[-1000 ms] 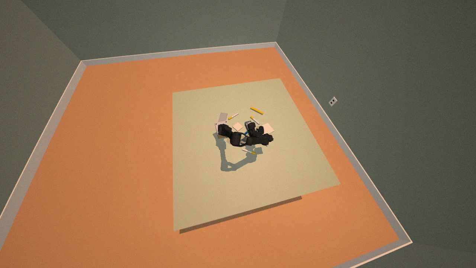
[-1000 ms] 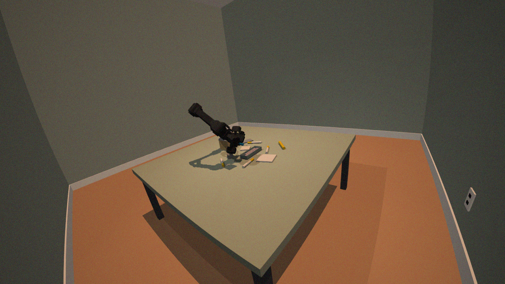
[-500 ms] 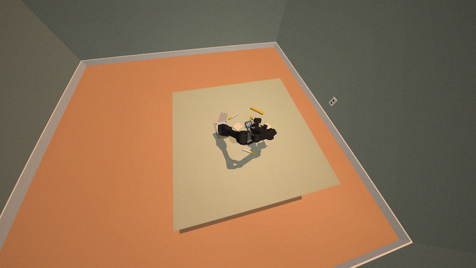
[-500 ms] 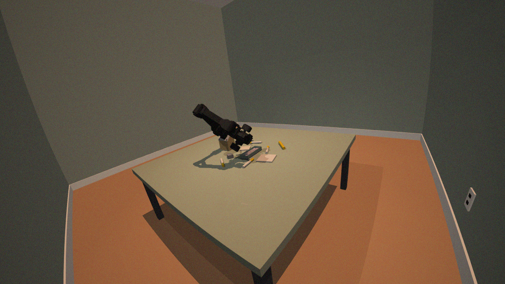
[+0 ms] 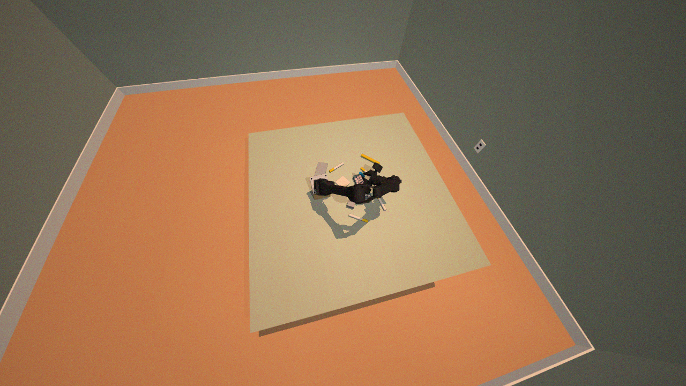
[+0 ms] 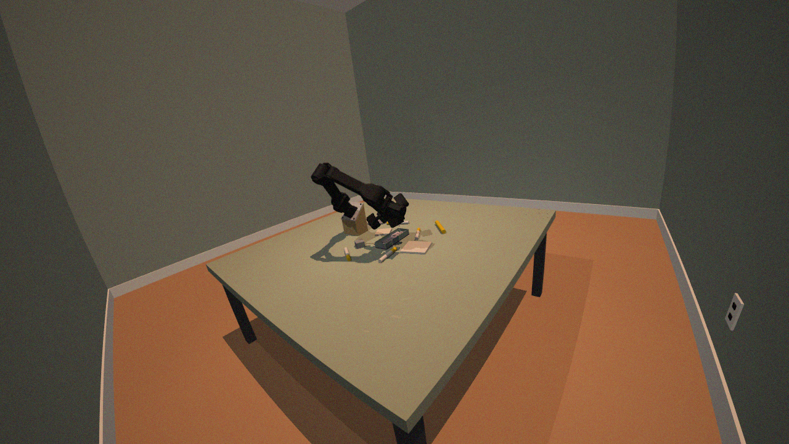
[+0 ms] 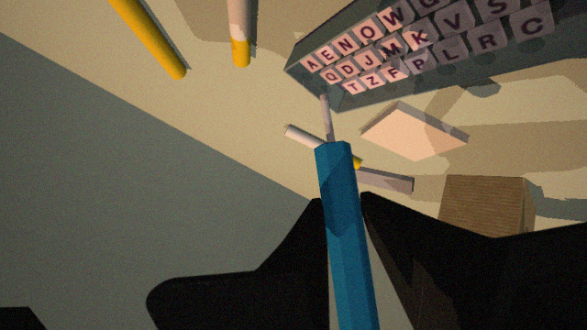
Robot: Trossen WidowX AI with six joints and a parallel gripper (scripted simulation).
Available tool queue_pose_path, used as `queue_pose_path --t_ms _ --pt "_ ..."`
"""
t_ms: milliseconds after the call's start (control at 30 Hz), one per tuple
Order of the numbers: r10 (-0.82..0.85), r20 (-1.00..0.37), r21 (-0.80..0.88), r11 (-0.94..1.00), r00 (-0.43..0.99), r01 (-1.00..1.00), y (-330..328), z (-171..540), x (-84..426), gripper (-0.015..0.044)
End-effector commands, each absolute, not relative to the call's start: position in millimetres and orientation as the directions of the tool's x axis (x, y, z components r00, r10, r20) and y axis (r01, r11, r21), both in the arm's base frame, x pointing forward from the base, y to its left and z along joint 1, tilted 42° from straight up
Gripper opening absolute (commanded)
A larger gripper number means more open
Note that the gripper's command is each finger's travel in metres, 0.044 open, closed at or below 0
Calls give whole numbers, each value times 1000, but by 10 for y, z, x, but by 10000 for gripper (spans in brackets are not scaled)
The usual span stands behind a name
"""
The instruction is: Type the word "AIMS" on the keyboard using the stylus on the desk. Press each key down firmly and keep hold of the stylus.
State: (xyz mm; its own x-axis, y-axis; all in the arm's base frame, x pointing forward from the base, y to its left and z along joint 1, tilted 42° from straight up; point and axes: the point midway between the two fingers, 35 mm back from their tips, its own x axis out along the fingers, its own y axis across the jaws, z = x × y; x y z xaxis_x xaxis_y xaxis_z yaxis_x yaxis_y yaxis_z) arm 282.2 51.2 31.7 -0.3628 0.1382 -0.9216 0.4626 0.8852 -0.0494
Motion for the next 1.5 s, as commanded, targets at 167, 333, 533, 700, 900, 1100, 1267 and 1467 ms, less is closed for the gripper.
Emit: queue_pose_path --t_ms 167,333,533,700,900,1100,1267,1467 --pt "136 -894 -193 742 -426 642 797 165 2887 0" --pt "129 -879 -278 643 -458 714 942 77 2903 0" --pt "123 -868 -337 565 -481 753 1045 13 2908 0" --pt "122 -868 -337 565 -481 753 1016 -20 2914 0" --pt "122 -868 -338 565 -481 753 822 -237 2943 0" --pt "122 -868 -338 565 -481 753 815 -244 2944 0" --pt "121 -869 -338 564 -481 753 806 -270 2973 81" --pt "121 -869 -338 564 -481 753 803 -273 2974 81"
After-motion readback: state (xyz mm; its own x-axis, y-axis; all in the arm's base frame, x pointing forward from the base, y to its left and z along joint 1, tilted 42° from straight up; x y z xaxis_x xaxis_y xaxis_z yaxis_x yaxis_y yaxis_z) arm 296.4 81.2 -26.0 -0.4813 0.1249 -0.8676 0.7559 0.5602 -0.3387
